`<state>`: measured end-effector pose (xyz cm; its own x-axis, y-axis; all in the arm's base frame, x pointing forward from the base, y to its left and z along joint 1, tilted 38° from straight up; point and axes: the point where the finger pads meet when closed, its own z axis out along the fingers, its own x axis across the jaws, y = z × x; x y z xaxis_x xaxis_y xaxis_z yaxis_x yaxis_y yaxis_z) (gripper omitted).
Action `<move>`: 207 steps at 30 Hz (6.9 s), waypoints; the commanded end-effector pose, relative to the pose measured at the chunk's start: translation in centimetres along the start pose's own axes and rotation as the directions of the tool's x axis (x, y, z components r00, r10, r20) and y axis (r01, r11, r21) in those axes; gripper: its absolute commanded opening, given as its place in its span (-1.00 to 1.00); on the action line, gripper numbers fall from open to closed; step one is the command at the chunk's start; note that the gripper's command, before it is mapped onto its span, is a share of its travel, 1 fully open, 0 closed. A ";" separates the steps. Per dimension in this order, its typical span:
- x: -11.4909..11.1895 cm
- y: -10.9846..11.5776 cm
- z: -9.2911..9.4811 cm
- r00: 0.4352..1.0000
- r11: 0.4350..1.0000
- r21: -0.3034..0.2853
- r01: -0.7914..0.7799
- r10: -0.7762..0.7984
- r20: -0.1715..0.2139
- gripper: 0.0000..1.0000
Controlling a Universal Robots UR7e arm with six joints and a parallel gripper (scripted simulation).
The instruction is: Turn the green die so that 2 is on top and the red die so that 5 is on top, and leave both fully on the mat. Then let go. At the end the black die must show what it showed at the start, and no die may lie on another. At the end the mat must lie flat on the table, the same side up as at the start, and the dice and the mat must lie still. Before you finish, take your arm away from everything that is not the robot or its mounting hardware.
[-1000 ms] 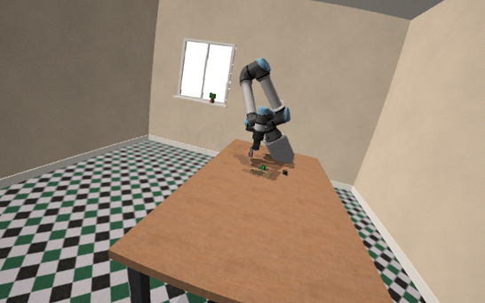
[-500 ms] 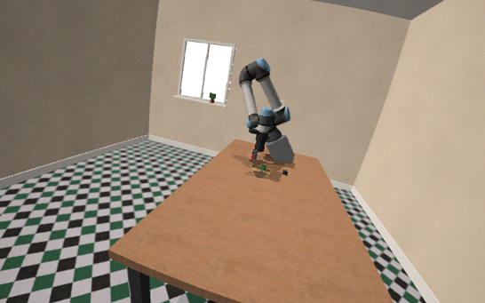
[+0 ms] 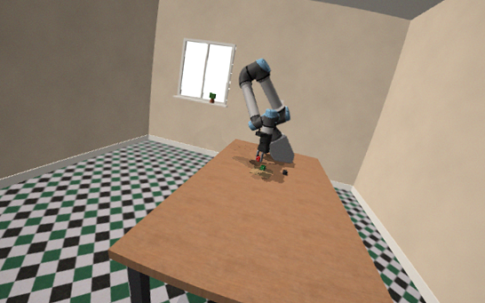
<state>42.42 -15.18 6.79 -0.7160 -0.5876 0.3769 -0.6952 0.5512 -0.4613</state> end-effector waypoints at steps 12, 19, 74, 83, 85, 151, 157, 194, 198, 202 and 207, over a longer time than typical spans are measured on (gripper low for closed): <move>-4.2 1.9 0.3 0.852 0.852 -0.001 0.524 -0.524 0.002 0.14; -6.0 3.2 0.4 0.687 0.687 0.000 0.726 -0.726 0.001 0.14; -13.1 12.6 1.1 -0.712 -0.712 -0.016 0.702 -0.702 -0.004 0.14; -13.2 12.9 1.1 -0.738 -0.738 -0.017 0.674 -0.674 -0.003 0.14; -13.2 12.9 1.2 -0.741 -0.741 -0.017 0.671 -0.671 -0.003 0.14; -13.1 12.6 1.6 -0.742 -0.361 0.875 0.322 -0.670 -0.003 0.14; -13.1 12.6 3.2 -0.743 -0.361 0.875 0.322 -0.669 -0.003 0.14; -13.0 12.6 8.1 -0.743 -0.361 0.875 0.322 -0.669 -0.003 0.14; -13.0 12.6 8.1 -0.743 -0.361 0.875 0.322 -0.669 -0.003 0.14; -13.0 12.6 8.1 -0.743 -0.361 0.875 0.322 -0.669 -0.003 0.14; -13.0 12.6 8.1 -0.743 -0.361 0.875 0.322 -0.669 -0.003 0.14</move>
<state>43.46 -5.40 -10.44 0.9972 0.0690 0.0300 0.0752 -0.9068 -0.4148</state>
